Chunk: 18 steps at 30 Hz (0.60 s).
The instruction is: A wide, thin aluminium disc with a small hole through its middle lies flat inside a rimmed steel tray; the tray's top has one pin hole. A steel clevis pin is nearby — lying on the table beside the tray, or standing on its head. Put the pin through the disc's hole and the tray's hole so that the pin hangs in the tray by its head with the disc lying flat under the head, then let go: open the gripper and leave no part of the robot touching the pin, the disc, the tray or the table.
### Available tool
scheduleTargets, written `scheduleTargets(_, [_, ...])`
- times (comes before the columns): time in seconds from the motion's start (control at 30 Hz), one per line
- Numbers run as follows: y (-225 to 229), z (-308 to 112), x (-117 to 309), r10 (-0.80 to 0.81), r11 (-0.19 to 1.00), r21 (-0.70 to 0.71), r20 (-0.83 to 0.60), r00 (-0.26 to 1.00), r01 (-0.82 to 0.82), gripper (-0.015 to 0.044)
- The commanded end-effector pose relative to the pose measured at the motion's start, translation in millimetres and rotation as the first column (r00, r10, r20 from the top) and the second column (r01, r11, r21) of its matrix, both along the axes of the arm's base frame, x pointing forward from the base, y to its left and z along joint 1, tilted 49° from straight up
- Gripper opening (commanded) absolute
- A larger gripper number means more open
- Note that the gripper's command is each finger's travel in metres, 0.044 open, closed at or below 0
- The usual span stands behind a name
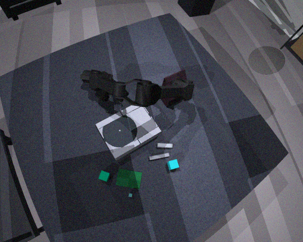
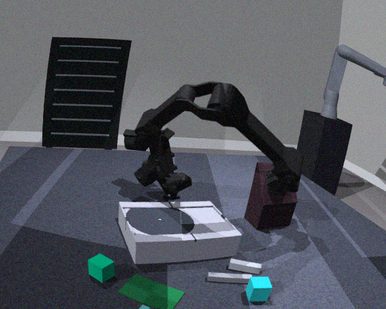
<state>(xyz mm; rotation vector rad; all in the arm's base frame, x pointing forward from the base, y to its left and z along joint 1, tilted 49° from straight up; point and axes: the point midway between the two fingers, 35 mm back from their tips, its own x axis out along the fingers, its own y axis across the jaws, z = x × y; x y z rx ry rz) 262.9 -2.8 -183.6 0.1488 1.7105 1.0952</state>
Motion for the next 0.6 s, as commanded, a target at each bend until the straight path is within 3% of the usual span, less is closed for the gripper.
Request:
scheduleTargets(0.0, [1.3, -1.6, 1.3, 0.007, 1.000, -0.003, 0.002, 1.000, -0.007, 0.0160])
scheduleTargets(0.57, [5.9, -5.7, 0.5, 0.007, 1.000, -0.003, 0.002, 1.000, -0.007, 0.0160])
